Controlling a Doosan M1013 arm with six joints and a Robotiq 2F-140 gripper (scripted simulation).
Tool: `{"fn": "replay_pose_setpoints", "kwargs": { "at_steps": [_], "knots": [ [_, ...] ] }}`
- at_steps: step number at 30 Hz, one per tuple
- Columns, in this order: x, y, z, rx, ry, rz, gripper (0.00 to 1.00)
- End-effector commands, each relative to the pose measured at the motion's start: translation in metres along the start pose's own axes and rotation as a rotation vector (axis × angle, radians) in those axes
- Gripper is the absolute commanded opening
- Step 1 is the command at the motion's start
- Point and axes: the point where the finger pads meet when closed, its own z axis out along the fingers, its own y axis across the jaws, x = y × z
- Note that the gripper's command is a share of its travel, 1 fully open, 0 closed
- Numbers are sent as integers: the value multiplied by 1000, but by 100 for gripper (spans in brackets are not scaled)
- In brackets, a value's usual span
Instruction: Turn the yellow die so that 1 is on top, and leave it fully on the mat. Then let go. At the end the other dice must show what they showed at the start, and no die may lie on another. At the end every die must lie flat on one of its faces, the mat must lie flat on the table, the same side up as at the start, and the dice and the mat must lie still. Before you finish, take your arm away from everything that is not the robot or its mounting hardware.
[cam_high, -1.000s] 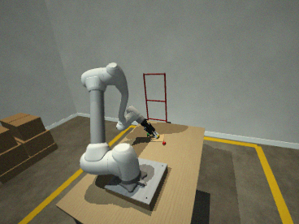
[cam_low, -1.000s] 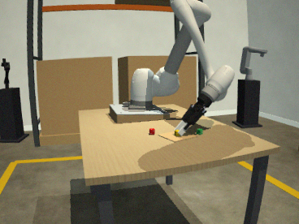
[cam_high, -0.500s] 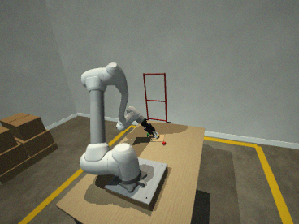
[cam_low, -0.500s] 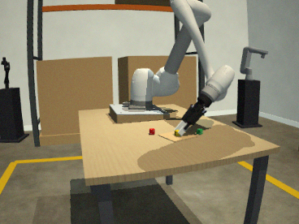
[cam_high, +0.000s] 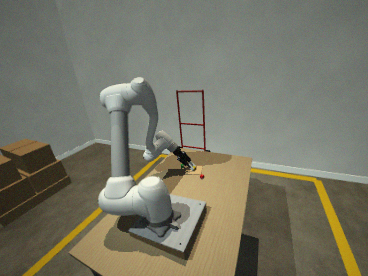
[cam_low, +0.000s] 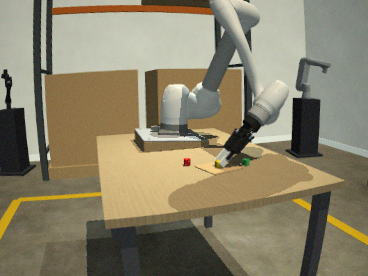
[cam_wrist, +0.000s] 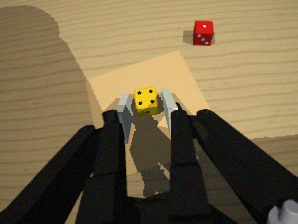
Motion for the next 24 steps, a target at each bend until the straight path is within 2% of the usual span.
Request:
{"fn": "replay_pose_setpoints", "kwargs": {
  "at_steps": [1,3,4,24],
  "knots": [
    [0,0,0,0,0,0,25],
    [0,0,0,0,0,0,25],
    [0,0,0,0,0,0,13],
    [0,0,0,0,0,0,13]
  ]
}}
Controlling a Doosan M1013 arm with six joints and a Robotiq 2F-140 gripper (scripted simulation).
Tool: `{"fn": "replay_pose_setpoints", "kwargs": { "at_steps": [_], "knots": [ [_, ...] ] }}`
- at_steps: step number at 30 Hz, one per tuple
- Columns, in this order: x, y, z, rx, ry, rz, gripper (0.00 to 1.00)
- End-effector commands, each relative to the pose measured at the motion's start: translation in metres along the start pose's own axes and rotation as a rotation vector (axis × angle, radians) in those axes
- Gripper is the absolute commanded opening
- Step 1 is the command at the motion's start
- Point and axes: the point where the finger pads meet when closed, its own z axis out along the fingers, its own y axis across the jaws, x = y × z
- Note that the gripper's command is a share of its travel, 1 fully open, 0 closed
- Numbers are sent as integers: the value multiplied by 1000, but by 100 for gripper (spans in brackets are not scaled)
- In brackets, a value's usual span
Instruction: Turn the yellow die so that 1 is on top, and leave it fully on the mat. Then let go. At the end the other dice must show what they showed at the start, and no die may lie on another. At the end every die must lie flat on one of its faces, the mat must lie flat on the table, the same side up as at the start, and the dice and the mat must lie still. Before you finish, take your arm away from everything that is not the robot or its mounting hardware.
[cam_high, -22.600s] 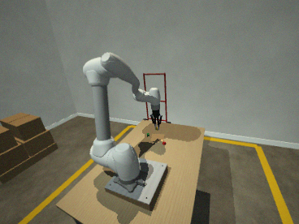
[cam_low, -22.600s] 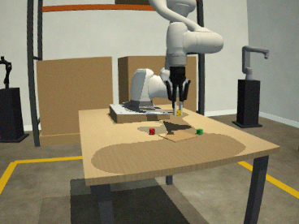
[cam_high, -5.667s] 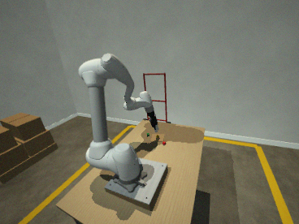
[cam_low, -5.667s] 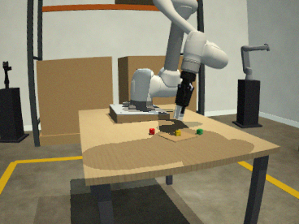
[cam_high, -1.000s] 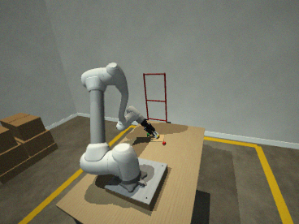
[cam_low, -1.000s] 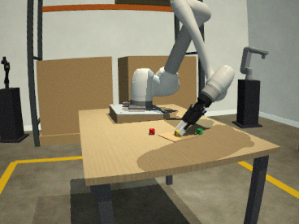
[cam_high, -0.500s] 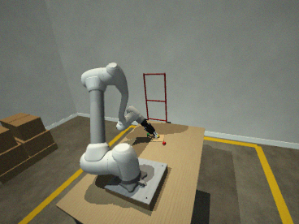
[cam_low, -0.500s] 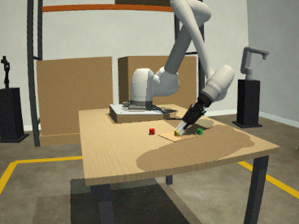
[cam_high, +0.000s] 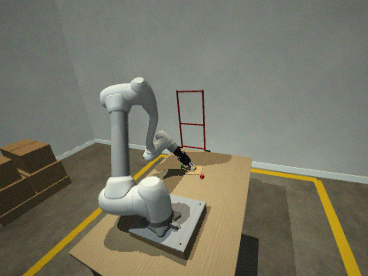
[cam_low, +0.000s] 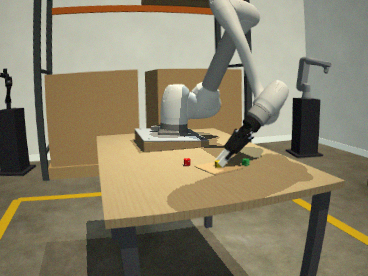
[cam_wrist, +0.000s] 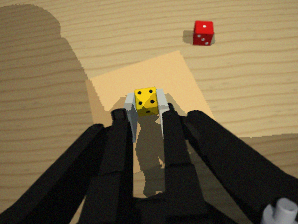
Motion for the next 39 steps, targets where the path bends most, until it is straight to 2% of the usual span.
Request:
{"fn": "replay_pose_setpoints", "kwargs": {
  "at_steps": [1,21,39],
  "knots": [
    [0,0,0,0,0,0,13],
    [3,0,-3,0,0,0,13],
    [43,0,-43,0,0,0,13]
  ]
}}
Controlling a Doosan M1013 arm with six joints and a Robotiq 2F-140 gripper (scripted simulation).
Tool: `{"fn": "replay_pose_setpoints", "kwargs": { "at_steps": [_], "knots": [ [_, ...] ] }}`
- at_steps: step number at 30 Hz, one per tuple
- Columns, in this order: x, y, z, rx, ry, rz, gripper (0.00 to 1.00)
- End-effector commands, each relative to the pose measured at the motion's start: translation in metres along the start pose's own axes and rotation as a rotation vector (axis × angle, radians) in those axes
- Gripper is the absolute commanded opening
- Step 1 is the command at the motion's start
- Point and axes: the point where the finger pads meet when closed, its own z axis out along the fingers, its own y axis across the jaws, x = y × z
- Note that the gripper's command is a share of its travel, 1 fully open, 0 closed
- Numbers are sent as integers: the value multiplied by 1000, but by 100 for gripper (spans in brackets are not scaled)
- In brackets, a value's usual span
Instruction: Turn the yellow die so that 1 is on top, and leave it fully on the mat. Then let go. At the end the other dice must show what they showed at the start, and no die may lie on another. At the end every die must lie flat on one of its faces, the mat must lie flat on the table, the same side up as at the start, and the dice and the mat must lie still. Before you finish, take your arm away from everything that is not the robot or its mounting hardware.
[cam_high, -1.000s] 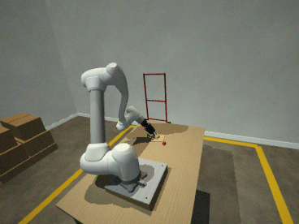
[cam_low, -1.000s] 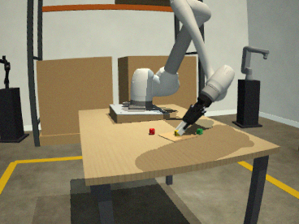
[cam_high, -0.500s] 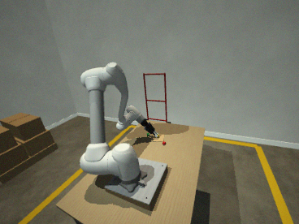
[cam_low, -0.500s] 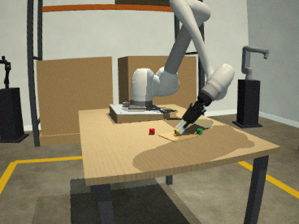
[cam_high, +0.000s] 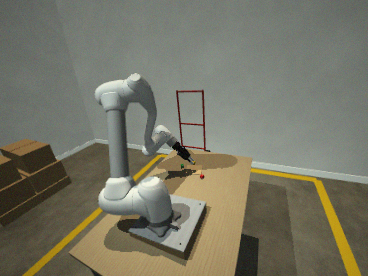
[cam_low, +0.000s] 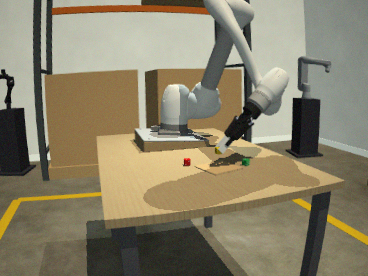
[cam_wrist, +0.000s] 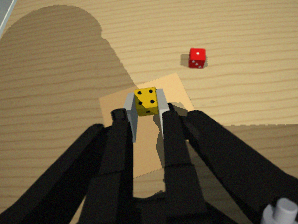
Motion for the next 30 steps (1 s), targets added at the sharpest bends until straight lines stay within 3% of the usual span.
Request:
{"fn": "replay_pose_setpoints", "kwargs": {
  "at_steps": [1,18,21,27,30],
  "knots": [
    [6,0,-6,0,0,0,13],
    [11,0,-10,-1,-6,-1,13],
    [11,2,-9,-9,-59,-3,13],
    [14,1,-9,-4,-241,-2,13],
    [15,0,-10,-1,-258,0,13]
  ]
}}
